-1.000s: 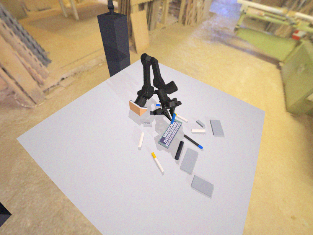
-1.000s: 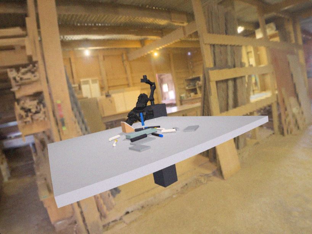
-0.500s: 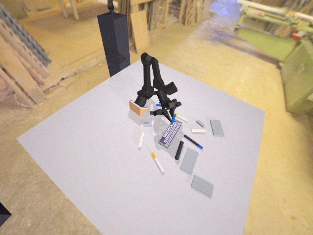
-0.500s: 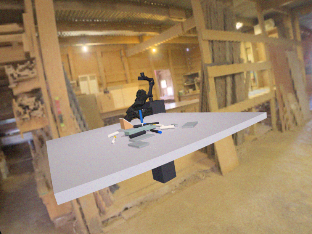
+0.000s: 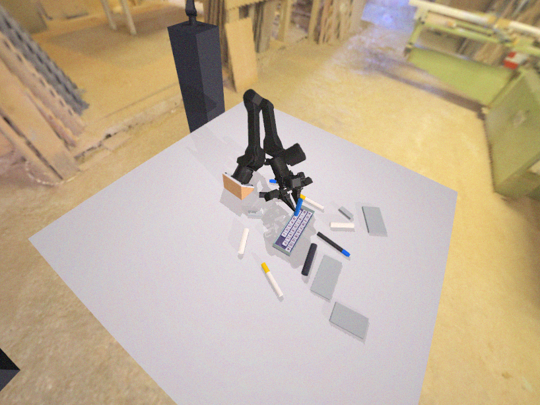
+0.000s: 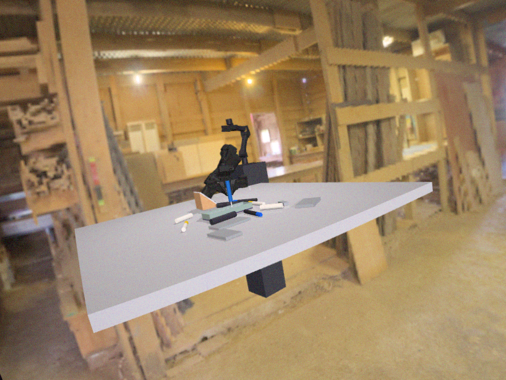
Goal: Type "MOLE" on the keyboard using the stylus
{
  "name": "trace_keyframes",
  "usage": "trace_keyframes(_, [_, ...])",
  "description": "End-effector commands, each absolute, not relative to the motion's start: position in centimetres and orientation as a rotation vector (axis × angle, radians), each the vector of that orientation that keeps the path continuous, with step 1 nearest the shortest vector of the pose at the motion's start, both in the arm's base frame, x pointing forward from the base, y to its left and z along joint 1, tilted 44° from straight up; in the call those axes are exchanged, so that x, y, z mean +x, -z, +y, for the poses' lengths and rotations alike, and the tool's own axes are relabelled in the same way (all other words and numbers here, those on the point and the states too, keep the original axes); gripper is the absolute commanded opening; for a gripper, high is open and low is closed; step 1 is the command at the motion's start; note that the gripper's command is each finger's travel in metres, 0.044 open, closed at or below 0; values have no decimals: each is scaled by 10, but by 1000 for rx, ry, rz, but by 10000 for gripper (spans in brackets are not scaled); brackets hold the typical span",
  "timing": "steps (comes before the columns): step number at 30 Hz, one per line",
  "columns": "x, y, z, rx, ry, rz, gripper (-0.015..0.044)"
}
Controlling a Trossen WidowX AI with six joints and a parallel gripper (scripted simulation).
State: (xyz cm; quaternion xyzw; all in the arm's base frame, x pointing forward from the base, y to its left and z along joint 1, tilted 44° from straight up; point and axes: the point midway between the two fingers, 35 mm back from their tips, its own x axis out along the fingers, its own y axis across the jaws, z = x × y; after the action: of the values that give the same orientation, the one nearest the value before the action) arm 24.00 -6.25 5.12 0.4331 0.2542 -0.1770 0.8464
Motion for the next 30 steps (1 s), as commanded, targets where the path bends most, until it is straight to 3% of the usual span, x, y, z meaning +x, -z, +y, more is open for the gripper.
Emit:
trace_keyframes(1, [240,-49,-62,916,381,535,81])
trace_keyframes(30, [237,-65,-78,914,382,537,81])
